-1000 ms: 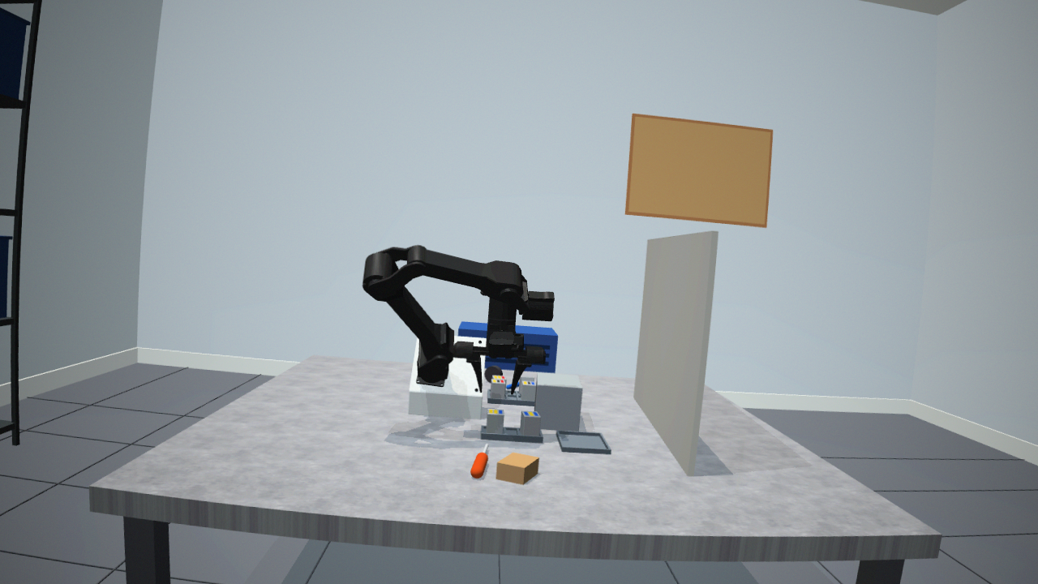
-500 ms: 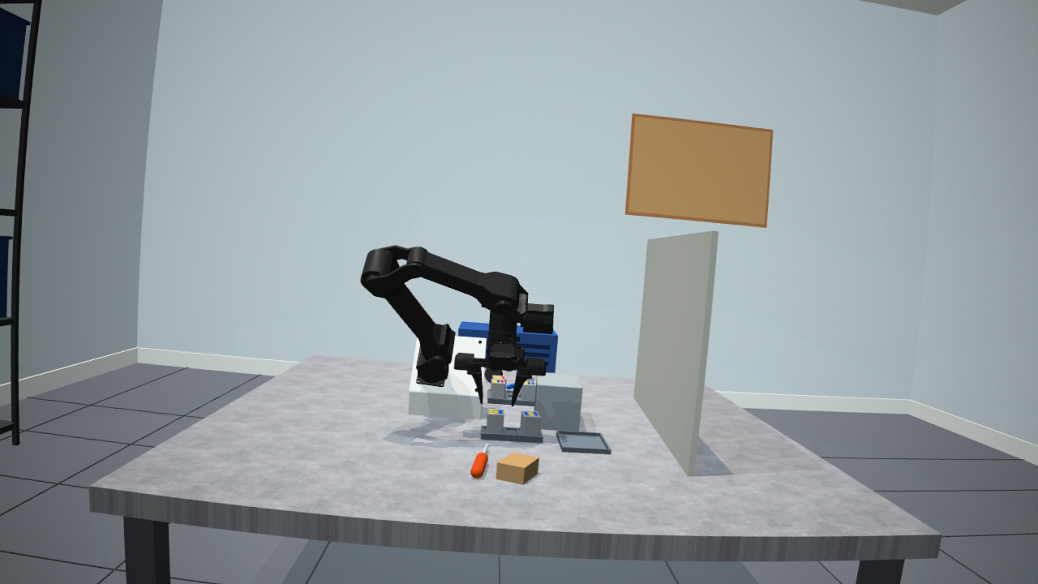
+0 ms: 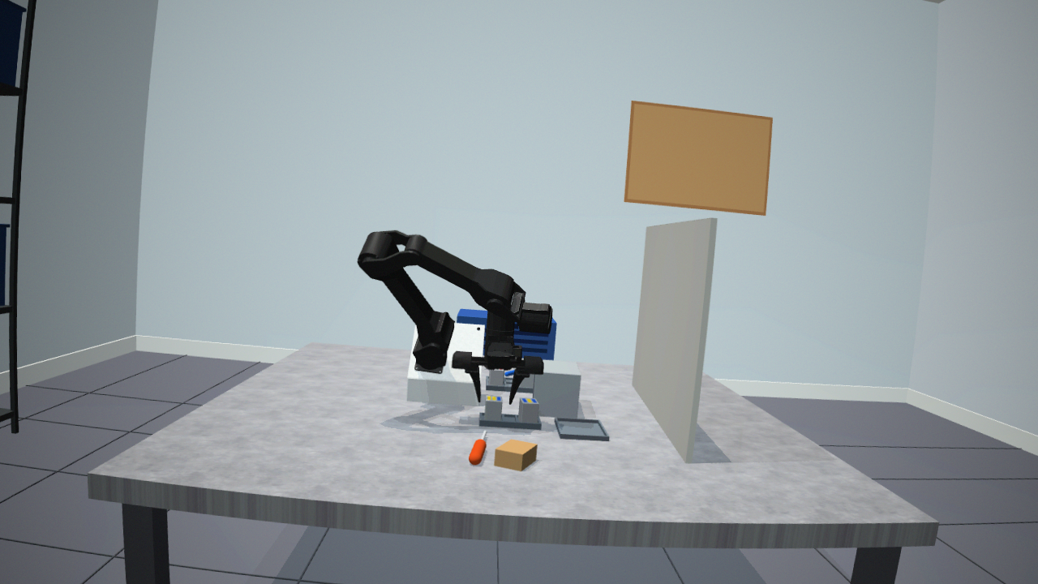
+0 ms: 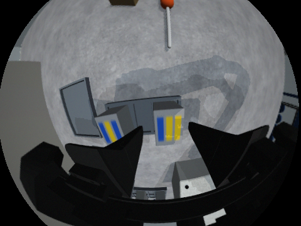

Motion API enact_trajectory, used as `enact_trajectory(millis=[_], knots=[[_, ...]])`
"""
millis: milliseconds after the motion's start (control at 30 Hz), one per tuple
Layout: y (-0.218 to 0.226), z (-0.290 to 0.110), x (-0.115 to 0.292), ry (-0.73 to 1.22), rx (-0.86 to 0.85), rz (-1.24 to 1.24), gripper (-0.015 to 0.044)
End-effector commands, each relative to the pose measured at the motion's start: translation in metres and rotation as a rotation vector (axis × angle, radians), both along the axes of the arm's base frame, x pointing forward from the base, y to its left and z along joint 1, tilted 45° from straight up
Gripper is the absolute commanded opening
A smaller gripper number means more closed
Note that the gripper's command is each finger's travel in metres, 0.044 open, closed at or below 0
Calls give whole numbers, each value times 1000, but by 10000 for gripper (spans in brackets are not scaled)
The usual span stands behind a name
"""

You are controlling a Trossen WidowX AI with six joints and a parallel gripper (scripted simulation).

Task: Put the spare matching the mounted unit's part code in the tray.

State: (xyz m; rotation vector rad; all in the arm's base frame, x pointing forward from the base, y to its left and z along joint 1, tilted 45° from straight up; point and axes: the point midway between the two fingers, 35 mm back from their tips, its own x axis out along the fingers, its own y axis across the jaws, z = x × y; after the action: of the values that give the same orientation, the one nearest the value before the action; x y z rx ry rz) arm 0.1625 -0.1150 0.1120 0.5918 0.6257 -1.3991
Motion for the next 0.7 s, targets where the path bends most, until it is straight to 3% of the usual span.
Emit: enact_trajectory(millis=[0, 567, 667], knots=[[-4, -5, -1, 4, 1, 4, 300], [-20, -16, -2, 4, -14, 4, 300], [-20, -14, -2, 1, -17, 0, 221]])
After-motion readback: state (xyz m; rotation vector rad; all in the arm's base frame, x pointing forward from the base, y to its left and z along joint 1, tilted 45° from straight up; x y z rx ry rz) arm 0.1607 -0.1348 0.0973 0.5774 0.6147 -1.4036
